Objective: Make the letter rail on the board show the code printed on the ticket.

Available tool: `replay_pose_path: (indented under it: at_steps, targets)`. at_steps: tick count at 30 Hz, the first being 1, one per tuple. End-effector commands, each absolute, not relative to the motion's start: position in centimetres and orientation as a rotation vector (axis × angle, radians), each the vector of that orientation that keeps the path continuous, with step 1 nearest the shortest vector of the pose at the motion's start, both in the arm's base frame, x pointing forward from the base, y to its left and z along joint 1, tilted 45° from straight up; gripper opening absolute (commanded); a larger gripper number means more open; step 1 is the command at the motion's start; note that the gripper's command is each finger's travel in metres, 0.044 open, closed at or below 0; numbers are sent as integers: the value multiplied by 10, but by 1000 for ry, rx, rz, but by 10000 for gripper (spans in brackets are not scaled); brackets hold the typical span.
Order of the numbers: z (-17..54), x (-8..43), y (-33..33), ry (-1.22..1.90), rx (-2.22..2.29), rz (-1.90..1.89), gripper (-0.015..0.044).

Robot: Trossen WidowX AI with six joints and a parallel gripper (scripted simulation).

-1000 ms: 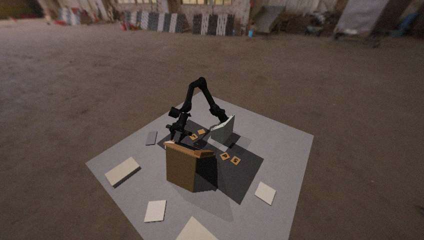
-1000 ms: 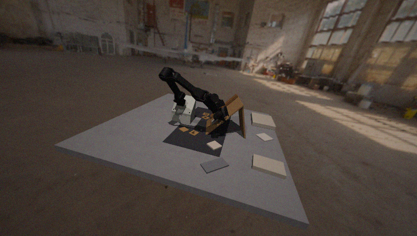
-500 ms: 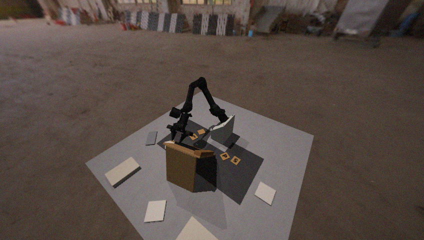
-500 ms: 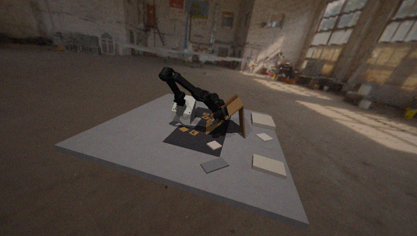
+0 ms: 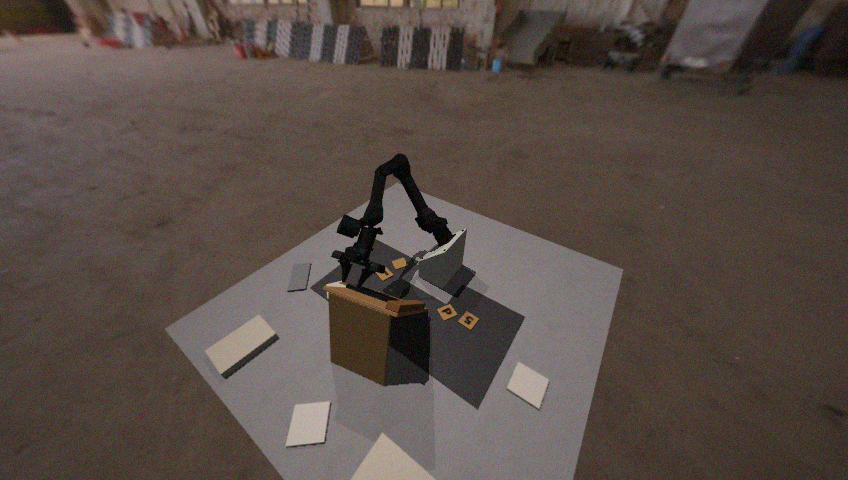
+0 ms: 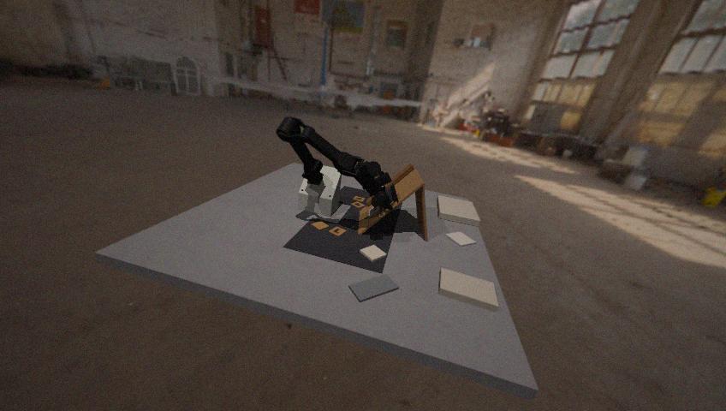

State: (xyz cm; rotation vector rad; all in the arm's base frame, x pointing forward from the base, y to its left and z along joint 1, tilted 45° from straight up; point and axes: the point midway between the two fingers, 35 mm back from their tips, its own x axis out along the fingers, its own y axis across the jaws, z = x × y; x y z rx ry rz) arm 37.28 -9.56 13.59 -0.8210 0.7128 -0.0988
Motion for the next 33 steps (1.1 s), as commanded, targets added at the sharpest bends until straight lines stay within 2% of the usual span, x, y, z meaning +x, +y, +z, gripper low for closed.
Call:
replay_pose_path:
  at_steps: [1, 33]
  targets:
    - [132, 371, -94, 717, -815, -100, 0]
    - [120, 368, -82, 718, -814, -100, 0]
